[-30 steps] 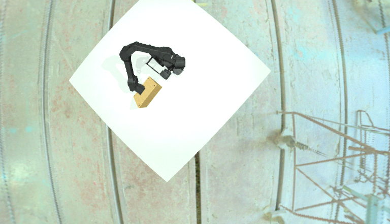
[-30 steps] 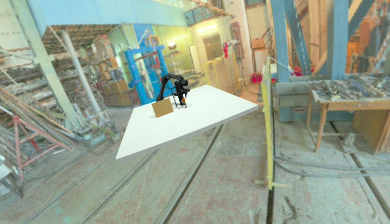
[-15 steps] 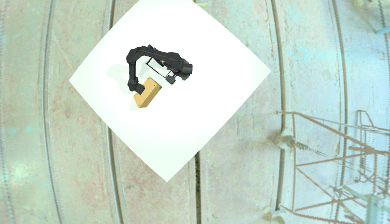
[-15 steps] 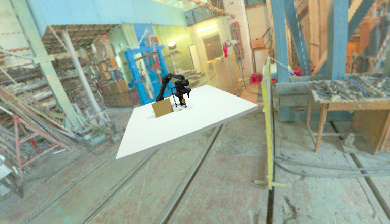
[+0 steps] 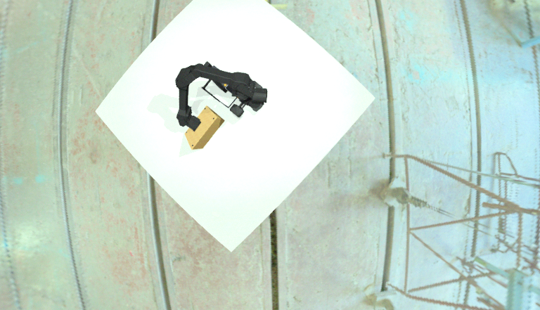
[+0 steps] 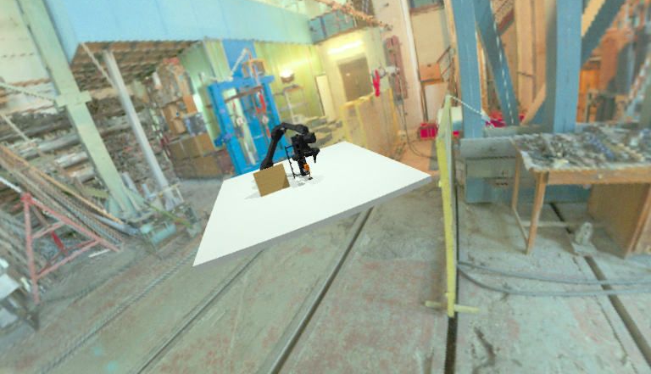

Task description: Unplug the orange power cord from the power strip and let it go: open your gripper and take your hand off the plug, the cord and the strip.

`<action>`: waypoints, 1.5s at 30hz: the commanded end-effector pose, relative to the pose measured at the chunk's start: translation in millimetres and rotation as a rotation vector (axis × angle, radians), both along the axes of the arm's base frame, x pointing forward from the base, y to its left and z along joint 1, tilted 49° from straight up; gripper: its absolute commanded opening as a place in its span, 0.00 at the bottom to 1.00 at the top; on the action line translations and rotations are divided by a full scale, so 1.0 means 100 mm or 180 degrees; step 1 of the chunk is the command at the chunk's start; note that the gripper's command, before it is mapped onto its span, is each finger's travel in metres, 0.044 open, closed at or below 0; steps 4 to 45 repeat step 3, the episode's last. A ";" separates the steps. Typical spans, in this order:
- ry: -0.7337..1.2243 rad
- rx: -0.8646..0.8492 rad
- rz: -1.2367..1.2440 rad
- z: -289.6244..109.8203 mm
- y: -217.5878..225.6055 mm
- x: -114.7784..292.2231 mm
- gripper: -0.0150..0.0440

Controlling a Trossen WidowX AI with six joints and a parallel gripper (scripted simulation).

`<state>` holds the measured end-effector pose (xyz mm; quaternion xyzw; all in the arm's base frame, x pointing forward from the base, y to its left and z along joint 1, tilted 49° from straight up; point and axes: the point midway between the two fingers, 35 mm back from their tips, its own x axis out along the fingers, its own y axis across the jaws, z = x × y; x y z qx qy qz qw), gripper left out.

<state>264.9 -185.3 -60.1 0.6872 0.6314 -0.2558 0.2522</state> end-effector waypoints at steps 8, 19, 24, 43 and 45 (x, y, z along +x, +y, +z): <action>-0.0002 -0.0001 0.0022 0.00 0.00 -0.01 1.00; -0.0002 -0.0001 0.0022 0.00 0.00 -0.01 1.00; -0.0002 -0.0001 0.0022 0.00 0.00 -0.01 1.00; -0.0002 -0.0001 0.0022 0.00 0.00 -0.01 1.00; -0.0002 -0.0001 0.0022 0.00 0.00 -0.01 1.00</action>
